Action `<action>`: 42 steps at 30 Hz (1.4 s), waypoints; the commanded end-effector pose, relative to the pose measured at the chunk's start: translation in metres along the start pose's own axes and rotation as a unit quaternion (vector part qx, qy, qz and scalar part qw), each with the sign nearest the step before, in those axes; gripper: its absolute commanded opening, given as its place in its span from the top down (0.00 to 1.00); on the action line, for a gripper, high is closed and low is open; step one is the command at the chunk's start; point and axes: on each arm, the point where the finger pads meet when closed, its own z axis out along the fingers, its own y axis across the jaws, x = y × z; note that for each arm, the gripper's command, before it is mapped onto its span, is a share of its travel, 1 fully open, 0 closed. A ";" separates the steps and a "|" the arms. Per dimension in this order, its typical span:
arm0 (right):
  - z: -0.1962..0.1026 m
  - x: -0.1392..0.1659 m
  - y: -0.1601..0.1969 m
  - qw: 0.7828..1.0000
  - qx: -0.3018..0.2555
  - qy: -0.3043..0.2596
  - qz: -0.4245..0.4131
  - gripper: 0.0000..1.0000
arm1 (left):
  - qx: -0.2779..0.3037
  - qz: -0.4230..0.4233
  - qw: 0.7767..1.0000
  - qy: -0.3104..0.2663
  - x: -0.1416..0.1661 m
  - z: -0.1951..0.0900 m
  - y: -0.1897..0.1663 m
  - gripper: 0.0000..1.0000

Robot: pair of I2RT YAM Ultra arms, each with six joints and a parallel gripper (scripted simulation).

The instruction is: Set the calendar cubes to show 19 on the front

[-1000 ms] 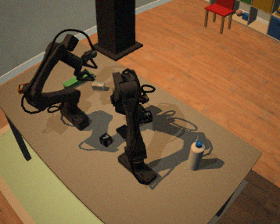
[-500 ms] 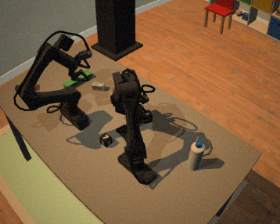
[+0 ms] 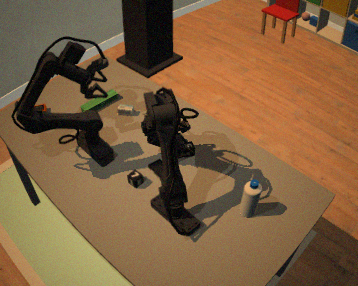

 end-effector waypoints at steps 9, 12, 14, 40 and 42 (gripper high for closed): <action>-0.001 -0.003 0.001 1.000 -0.002 -0.007 0.004 0.60 | 0.107 0.052 0.992 -0.041 -0.001 -0.027 -0.005 0.00; -0.001 -0.003 0.001 1.000 -0.002 -0.007 0.004 0.60 | 0.126 0.065 0.989 -0.044 -0.001 -0.028 -0.008 0.00; -0.001 -0.003 0.001 1.000 -0.002 -0.007 0.004 0.60 | 0.126 0.065 0.989 -0.044 -0.001 -0.028 -0.008 0.00; -0.021 -0.015 0.005 1.000 -0.008 -0.011 0.009 0.31 | 0.127 0.069 0.989 -0.034 0.001 -0.024 -0.010 0.00; -0.026 -0.012 0.005 1.000 -0.007 -0.007 0.009 0.31 | 0.127 0.069 0.989 -0.034 0.001 -0.024 -0.010 0.00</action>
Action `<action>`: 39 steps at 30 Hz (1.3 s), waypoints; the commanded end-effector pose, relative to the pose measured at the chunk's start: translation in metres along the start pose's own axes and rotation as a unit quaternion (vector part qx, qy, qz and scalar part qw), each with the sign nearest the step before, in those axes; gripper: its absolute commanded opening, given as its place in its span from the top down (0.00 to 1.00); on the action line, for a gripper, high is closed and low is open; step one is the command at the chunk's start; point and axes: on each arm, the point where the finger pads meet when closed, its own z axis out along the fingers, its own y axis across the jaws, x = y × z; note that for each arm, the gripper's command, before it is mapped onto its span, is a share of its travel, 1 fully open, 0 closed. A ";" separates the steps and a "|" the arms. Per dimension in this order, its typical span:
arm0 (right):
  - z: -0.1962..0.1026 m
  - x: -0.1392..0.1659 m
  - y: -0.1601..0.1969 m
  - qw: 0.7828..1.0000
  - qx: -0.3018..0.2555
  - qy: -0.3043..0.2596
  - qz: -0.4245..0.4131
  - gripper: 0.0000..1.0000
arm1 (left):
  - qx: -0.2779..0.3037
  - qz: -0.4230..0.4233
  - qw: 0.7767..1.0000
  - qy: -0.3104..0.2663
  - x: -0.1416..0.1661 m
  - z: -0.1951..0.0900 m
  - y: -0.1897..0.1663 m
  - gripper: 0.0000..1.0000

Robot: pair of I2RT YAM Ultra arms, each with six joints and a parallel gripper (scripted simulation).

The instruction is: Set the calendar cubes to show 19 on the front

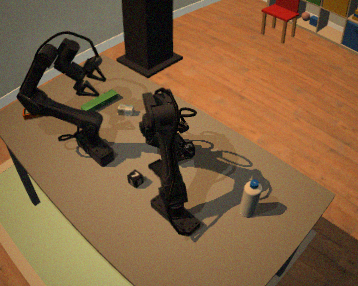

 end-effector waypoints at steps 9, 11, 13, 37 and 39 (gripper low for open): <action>-0.036 -0.014 0.012 0.999 -0.017 -0.006 0.027 0.00 | 0.000 0.000 1.000 0.001 0.002 -0.003 0.000 0.00; -0.051 -0.014 0.012 0.999 -0.017 -0.005 0.026 0.00 | 0.000 0.000 1.000 0.001 0.002 -0.003 0.000 0.00; -0.071 -0.012 0.011 1.000 -0.015 -0.001 0.026 0.00 | 0.000 0.000 1.000 0.001 0.002 -0.003 0.000 0.00; -0.132 -0.005 0.062 0.984 -0.116 0.060 -0.118 0.31 | 0.000 0.000 1.000 0.001 0.002 -0.003 0.000 0.00; -0.136 0.000 0.058 0.975 -0.127 0.062 -0.169 0.31 | 0.000 0.000 1.000 0.001 0.002 -0.003 0.000 0.00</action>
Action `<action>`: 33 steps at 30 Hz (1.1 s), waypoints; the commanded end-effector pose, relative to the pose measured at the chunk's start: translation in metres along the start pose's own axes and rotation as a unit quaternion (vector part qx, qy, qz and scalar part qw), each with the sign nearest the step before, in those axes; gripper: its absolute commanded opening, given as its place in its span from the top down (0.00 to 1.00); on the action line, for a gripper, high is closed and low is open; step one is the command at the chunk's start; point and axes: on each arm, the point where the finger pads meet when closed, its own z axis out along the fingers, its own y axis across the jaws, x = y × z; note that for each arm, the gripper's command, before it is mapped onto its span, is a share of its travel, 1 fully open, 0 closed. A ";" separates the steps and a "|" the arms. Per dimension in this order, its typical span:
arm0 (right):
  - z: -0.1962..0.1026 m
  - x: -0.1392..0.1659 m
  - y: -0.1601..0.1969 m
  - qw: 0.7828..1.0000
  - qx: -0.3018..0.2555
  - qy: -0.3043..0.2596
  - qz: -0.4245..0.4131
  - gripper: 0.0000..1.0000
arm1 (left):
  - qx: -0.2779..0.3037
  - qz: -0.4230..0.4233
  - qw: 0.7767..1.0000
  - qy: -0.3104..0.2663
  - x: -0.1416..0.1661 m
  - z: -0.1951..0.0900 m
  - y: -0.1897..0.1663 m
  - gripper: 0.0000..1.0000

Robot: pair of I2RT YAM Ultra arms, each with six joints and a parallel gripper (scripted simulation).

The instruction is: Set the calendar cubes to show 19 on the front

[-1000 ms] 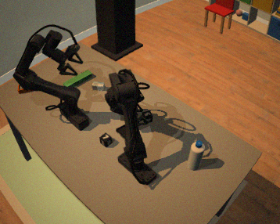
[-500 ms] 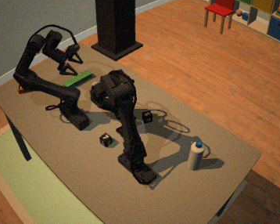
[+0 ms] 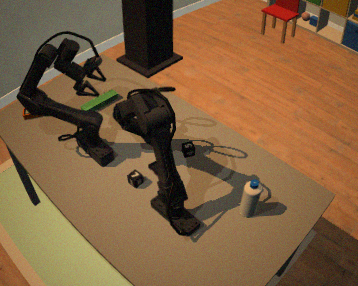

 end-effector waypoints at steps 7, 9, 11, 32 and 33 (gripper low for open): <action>-0.028 0.003 0.013 0.978 -0.079 0.033 -0.192 0.31 | 0.000 0.000 1.000 0.001 0.002 -0.003 0.000 0.00; -0.033 0.006 0.012 0.966 -0.092 0.035 -0.238 0.31 | 0.000 0.000 1.000 0.001 0.002 -0.003 0.000 0.00; -0.037 0.009 0.012 0.955 -0.102 0.036 -0.276 0.31 | 0.000 0.000 1.000 0.001 0.002 -0.003 0.000 0.00; -0.082 0.054 -0.005 0.739 -0.214 0.004 -0.639 0.31 | 0.000 0.000 1.000 0.001 0.002 -0.003 0.000 0.00; -0.085 0.056 -0.005 0.723 -0.221 0.000 -0.654 0.31 | 0.000 0.000 1.000 0.001 0.002 -0.003 0.000 0.00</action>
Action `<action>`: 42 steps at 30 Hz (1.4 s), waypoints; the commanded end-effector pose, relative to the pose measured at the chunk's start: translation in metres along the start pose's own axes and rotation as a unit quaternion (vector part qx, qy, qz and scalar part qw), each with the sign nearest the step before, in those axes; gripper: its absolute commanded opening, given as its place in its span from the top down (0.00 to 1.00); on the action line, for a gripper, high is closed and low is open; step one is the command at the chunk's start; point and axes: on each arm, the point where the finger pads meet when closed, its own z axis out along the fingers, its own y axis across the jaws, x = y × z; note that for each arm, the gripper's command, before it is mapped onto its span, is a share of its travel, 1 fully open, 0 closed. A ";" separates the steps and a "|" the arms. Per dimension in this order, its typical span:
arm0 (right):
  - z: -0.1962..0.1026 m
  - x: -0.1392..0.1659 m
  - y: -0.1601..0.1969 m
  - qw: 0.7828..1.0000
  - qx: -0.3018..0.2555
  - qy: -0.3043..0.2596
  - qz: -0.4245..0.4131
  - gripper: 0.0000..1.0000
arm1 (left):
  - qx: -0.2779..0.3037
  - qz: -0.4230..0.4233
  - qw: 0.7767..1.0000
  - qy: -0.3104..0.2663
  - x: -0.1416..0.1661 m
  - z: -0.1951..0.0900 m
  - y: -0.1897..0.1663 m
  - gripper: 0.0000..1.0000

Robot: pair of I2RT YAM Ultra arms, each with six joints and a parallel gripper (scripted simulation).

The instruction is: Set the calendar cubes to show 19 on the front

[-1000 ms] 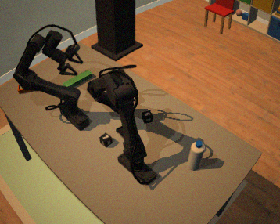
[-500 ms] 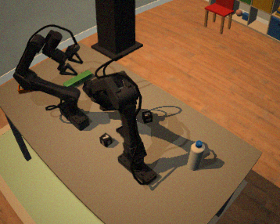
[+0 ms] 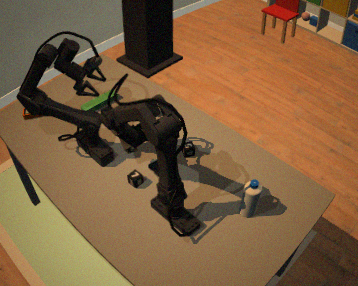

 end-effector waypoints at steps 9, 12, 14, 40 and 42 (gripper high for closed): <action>-0.069 -0.024 0.057 0.973 -0.172 -0.154 -0.016 0.31 | 0.000 0.000 1.000 0.001 0.002 -0.003 0.000 0.00; -0.068 -0.015 0.055 0.974 -0.154 -0.150 -0.066 0.31 | 0.000 0.000 1.000 0.001 0.002 -0.003 0.000 0.00; -0.069 -0.006 0.057 0.970 -0.139 -0.149 -0.130 0.31 | 0.000 0.000 1.000 0.001 0.002 -0.003 0.000 0.00; -0.072 0.049 0.080 0.759 -0.041 -0.093 -0.643 0.31 | 0.000 0.000 1.000 0.001 0.002 -0.003 0.000 0.00; -0.072 0.055 0.081 0.715 -0.032 -0.084 -0.693 0.31 | 0.000 0.000 1.000 0.001 0.002 -0.003 0.000 0.00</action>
